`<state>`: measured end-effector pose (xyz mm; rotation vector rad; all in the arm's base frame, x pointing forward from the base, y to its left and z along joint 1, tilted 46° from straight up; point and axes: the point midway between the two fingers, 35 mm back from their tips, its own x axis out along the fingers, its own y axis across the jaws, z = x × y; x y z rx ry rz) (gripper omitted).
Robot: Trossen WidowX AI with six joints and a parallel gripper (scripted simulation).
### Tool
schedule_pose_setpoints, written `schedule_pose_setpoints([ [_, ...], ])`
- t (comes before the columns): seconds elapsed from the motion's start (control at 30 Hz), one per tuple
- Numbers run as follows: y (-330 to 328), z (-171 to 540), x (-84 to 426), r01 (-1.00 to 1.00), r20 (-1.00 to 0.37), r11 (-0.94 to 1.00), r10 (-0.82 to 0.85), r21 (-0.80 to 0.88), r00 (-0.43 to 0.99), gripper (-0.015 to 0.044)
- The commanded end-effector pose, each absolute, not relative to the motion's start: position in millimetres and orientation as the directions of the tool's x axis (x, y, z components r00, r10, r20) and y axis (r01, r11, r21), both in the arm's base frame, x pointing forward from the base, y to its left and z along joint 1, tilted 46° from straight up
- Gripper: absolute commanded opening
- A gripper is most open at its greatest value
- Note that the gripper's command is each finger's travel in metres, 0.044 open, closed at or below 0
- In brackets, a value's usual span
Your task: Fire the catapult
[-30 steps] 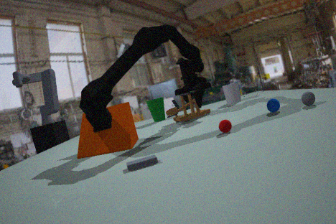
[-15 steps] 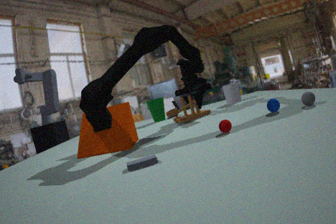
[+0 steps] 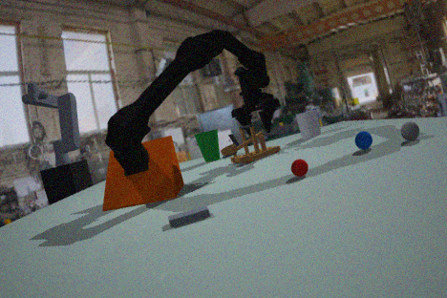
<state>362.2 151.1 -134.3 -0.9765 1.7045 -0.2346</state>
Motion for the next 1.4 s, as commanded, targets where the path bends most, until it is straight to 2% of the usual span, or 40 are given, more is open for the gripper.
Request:
schedule_pose_setpoints([
  [0.0, 191.9, -96.5, 360.9, -0.486, -0.719, 0.642, -0.694, -0.593, -0.038, 0.0440],
  [0.27, 189.1, -101.3, 363.2, -0.487, -0.722, 0.639, -0.692, -0.595, -0.026, 0.0440],
  [0.43, 226.5, -64.0, 361.7, -0.480, -0.759, 0.659, -0.651, -0.579, 0.021, 0.0440],
  [0.57, 228.6, -61.8, 361.4, -0.480, -0.761, 0.660, -0.649, -0.578, 0.024, 0.0440],
  [0.6, 214.7, -72.9, 363.9, -0.482, -0.747, 0.653, -0.665, -0.585, 0.006, 0.0414],
  [0.73, 167.3, -36.0, 391.7, -0.409, -0.761, 0.692, -0.649, -0.594, 0.006, 0.0309],
  [0.77, 157.7, -29.2, 395.7, -0.395, -0.762, 0.699, -0.647, -0.596, 0.007, 0.0300],
  [1.07, 44.4, 41.3, 412.0, -0.226, -0.763, 0.742, -0.646, -0.631, 0.010, 0.0300],
  [1.37, -75.6, 103.7, 374.1, -0.027, -0.729, 0.729, -0.684, -0.684, -0.006, 0.0300],
])
